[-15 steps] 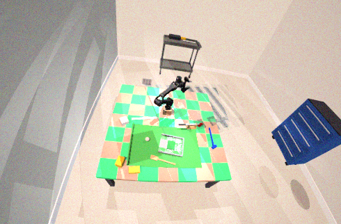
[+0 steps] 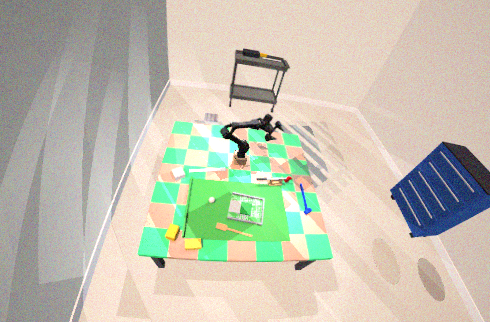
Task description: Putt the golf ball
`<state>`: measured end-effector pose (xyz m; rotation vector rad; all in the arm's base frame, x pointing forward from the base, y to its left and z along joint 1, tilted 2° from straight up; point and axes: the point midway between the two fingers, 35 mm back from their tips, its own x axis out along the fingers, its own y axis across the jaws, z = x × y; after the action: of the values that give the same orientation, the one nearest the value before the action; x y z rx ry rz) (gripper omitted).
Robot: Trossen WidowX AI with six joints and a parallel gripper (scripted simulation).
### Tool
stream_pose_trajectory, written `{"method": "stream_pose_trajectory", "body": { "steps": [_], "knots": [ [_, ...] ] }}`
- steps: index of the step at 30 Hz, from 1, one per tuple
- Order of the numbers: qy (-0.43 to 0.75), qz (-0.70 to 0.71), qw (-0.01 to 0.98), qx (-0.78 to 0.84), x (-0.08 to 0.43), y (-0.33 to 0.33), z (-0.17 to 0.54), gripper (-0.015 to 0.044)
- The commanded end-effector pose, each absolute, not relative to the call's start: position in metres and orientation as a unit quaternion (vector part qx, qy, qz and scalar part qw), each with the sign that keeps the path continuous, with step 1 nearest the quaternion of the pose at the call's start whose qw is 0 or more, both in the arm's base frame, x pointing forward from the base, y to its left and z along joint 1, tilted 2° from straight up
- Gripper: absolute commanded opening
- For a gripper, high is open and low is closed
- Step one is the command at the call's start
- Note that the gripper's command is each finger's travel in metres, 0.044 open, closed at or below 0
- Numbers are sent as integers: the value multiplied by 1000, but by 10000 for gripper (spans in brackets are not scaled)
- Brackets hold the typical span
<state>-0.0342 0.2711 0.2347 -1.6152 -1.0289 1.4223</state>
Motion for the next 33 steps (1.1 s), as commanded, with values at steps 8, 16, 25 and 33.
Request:
{"method": "stream_pose_trajectory", "body": {
  "steps": [8, 16, 25, 33],
  "knots": [
    [-99, 577, 421, -693, 95, 276, 169, 440],
    [135, 585, 470, -647, 176, 232, 121, 440],
    [380, 565, 542, -493, 237, 151, 76, 440],
    [415, 558, 554, -458, 248, 138, 70, 440]
  ]
}}
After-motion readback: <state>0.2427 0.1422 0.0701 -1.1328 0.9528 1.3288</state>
